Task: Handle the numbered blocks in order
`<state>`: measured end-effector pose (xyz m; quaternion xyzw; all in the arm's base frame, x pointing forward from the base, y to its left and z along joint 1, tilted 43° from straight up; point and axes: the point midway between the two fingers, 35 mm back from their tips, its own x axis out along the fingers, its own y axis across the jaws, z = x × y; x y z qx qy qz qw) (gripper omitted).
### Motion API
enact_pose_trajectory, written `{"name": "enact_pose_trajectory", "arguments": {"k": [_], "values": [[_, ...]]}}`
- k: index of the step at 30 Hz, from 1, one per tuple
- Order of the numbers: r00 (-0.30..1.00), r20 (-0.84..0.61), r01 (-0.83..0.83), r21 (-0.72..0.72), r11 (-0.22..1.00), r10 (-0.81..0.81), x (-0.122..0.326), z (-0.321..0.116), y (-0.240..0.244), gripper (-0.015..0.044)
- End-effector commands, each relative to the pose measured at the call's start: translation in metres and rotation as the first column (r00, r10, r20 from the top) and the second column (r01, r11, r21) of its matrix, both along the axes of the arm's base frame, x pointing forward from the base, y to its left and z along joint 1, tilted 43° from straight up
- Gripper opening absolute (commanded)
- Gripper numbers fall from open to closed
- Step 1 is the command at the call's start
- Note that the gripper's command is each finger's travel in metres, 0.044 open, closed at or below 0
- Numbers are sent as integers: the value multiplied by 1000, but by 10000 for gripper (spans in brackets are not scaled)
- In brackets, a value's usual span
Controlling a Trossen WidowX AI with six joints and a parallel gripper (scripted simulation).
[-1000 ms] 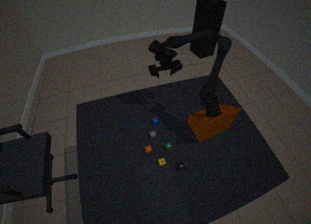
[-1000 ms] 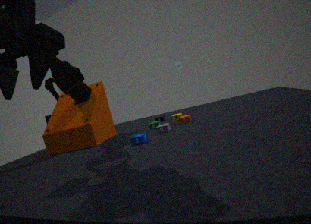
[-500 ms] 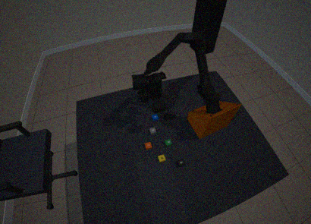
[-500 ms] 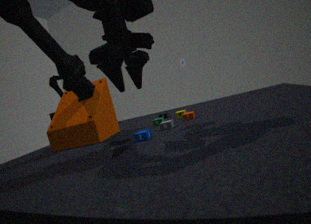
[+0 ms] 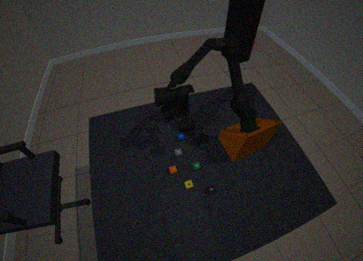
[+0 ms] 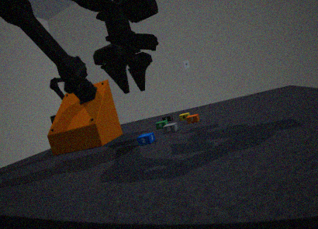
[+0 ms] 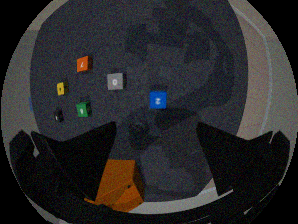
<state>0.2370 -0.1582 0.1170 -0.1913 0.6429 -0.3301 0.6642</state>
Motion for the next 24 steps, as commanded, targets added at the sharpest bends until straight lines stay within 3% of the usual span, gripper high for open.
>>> {"name": "enact_pose_trajectory", "arguments": {"k": [1,8,15,24], "values": [[1000,-10,-4,-3,1000,4,-1,-1,0,400],[1000,-10,-4,-2,1000,4,1,-2,1,400],[1000,-8,-4,2,1000,4,41,-50,49,400],[1000,-8,-4,2,1000,4,42,-52,51,400]]}}
